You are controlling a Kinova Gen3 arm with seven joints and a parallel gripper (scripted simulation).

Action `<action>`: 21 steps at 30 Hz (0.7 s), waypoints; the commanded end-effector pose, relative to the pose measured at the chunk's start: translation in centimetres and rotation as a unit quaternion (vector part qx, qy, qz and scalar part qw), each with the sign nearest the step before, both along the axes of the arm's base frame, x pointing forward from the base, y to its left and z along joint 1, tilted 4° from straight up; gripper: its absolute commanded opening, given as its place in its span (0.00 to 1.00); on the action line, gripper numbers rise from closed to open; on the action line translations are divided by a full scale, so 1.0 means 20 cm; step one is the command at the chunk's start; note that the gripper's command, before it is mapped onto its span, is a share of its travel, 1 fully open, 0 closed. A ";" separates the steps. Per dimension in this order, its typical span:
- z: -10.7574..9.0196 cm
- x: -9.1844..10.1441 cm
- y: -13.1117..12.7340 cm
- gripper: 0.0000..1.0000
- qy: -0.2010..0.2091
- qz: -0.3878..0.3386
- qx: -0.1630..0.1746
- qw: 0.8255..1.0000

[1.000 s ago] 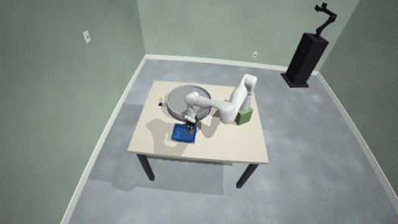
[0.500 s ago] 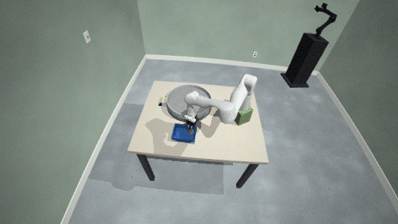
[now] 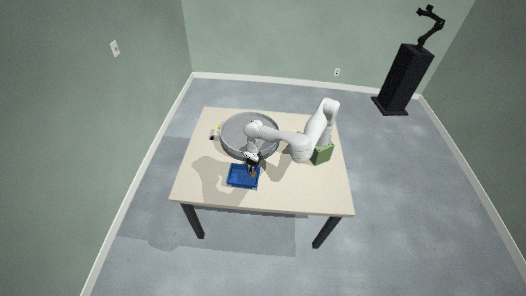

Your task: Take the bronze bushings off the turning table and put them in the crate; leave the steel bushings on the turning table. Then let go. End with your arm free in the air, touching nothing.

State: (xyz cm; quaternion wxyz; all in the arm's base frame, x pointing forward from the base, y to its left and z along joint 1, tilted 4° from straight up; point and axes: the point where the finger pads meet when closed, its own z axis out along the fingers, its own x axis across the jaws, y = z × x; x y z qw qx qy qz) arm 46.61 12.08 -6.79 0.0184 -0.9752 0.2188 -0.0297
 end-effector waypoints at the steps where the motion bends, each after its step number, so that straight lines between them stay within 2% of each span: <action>1: 0.02 0.01 0.00 0.42 -0.002 0.000 0.001 1.000; 14: 0.03 0.01 0.00 0.42 -0.002 0.000 0.001 1.000; 19: 0.28 -0.01 0.00 0.42 -0.002 0.000 0.001 1.000; 21: 0.28 -0.01 0.00 0.42 -0.002 0.000 0.001 1.000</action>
